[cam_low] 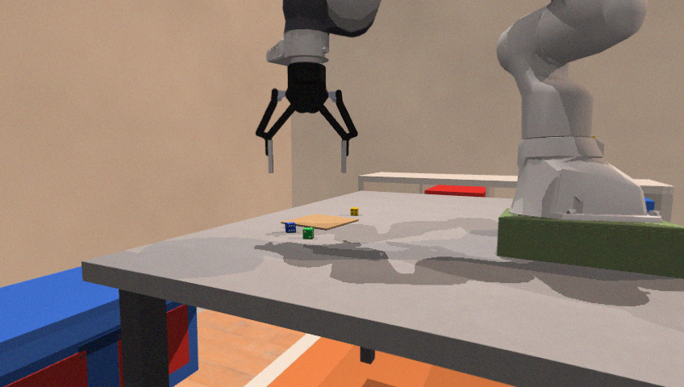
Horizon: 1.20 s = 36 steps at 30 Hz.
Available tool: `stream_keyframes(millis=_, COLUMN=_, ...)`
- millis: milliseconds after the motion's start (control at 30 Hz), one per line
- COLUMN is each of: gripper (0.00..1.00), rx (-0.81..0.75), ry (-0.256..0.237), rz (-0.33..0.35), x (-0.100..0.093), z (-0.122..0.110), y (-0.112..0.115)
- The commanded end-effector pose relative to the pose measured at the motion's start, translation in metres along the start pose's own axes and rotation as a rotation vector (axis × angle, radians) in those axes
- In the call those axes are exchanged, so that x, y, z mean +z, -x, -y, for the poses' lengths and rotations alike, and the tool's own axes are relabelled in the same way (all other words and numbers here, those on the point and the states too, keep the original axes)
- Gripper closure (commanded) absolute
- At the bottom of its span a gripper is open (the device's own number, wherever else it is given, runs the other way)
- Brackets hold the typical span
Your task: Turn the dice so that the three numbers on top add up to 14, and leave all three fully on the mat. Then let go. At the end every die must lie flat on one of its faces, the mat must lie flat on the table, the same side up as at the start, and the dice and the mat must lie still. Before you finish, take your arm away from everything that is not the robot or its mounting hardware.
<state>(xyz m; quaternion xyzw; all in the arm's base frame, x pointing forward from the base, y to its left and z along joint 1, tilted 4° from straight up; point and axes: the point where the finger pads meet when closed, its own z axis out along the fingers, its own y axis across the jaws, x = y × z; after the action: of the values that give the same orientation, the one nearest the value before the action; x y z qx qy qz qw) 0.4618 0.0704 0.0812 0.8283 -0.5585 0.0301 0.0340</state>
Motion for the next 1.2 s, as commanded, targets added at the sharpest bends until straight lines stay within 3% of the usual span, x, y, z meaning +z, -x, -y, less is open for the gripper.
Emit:
stream_keyframes(millis=0, gripper=0.00, rx=-0.174, ry=-0.001, rz=0.014, x=0.002, z=0.000, y=0.002)
stream_keyframes(millis=1167, gripper=0.00, rx=-0.728, ry=-0.004, rz=0.013, x=0.016, z=0.000, y=0.003)
